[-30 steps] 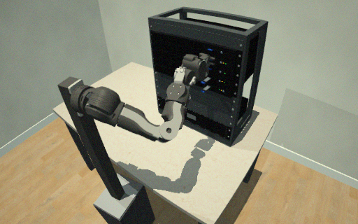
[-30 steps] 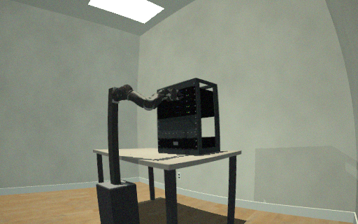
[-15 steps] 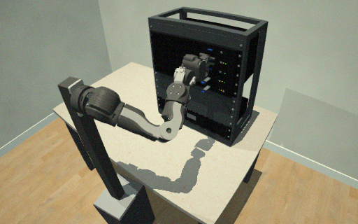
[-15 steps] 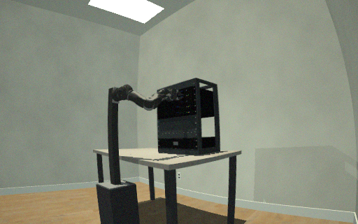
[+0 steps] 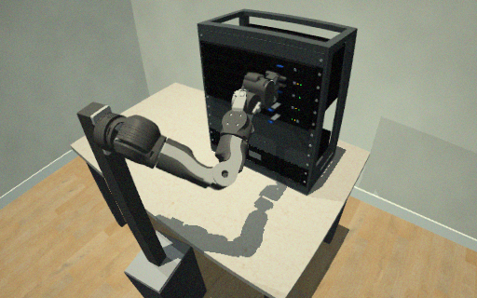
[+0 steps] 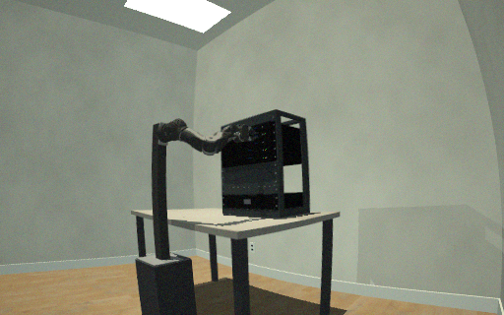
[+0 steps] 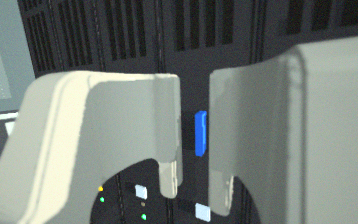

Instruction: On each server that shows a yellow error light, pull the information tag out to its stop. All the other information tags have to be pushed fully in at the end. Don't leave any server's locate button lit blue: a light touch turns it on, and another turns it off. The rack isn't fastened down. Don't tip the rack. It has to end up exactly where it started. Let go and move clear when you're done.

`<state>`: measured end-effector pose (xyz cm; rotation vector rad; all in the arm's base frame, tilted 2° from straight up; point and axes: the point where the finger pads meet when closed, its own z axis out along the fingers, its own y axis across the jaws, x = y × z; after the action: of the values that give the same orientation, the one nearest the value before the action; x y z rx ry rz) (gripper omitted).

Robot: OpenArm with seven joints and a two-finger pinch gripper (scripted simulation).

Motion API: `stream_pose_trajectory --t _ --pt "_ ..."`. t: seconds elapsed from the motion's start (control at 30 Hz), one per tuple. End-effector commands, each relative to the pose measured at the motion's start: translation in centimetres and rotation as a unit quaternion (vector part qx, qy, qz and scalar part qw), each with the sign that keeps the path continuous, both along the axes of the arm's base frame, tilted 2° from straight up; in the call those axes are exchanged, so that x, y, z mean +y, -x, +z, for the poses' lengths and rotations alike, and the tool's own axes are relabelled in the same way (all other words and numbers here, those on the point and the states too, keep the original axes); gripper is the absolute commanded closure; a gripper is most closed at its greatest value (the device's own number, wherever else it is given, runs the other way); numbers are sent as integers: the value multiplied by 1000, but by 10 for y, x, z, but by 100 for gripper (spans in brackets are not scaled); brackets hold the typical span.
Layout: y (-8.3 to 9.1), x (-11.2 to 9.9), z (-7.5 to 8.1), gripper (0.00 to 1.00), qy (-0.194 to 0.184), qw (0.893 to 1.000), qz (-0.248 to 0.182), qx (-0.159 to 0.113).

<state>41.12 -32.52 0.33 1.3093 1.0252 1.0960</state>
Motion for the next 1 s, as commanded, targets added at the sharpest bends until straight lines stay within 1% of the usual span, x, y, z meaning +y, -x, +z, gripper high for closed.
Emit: stream_pose_trajectory --t 0.0,0.5,0.7,0.97 --pt "0 0 2 90 2 1000 0 -4" --pt "0 0 2 90 2 1000 0 -4" --pt "-7 -2 2 90 2 1000 0 -4" --pt "-8 -2 2 90 2 1000 1 -4"
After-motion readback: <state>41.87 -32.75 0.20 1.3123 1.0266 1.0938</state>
